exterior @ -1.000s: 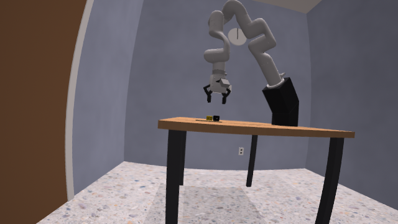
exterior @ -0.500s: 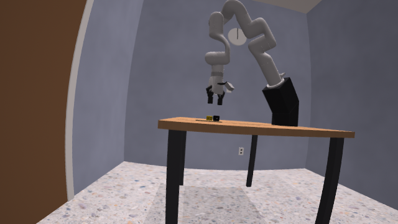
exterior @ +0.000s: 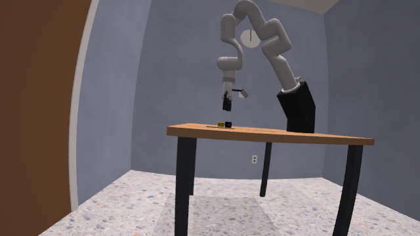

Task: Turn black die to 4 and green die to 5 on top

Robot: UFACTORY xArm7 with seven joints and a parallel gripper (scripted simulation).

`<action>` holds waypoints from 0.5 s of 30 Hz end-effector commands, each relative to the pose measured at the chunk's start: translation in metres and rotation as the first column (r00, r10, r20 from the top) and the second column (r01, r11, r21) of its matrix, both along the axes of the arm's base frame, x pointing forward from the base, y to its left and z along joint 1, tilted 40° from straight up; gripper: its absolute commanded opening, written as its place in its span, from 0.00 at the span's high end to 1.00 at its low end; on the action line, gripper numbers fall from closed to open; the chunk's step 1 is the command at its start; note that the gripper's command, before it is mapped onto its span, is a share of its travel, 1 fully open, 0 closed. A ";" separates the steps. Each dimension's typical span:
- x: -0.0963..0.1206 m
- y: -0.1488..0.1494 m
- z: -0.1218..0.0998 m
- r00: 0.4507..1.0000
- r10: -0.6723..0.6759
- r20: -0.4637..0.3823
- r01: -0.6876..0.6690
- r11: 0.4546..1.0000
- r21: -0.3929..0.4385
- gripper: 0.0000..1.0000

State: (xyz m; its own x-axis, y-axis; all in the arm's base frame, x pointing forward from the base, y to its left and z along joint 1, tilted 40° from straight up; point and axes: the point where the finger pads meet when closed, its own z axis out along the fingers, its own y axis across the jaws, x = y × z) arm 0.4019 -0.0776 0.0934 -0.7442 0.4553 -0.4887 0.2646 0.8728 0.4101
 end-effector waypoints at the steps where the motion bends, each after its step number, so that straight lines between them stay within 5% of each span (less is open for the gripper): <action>1: -0.002 -0.010 -0.004 0.991 0.126 0.049 -0.120 0.987 -0.111 0.00; 15: -0.013 -0.031 -0.016 0.898 0.438 0.031 -0.400 0.846 -0.352 0.00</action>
